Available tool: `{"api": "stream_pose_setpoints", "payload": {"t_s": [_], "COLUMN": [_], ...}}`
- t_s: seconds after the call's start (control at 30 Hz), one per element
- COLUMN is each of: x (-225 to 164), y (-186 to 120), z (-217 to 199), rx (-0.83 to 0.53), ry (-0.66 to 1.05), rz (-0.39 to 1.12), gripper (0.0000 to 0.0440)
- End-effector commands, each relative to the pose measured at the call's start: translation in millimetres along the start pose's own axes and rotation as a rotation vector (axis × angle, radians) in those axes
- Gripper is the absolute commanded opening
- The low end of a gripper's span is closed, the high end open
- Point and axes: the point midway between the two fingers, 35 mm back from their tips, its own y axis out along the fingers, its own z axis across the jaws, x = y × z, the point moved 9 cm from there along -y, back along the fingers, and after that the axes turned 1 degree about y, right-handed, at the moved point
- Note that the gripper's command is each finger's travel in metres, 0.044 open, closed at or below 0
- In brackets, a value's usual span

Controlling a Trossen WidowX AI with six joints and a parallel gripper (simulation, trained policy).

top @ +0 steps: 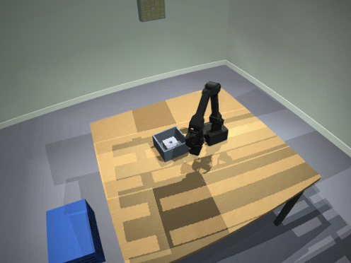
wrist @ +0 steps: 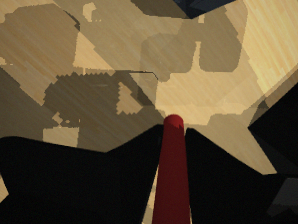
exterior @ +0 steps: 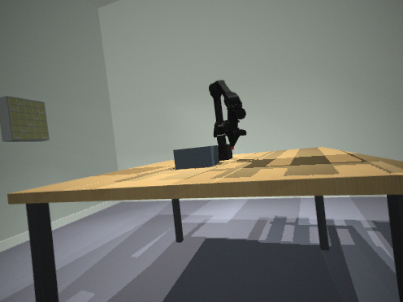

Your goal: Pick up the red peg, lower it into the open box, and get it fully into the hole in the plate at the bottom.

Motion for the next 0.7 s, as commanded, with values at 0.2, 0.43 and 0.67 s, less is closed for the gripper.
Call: {"api": "stream_pose_setpoints", "payload": {"t_s": [0.2,0.43,0.67], "x": [20.0,42.3,72.5], "y": [-35.8,-54.4,-61.8], "z": [0.5,0.8,-0.2], "rx": [0.036,0.054,0.071], "ry": [0.051,0.128,0.210], "rz": [-0.048,-0.073,-0.095], "gripper": [0.0000,0.0000,0.0000]}}
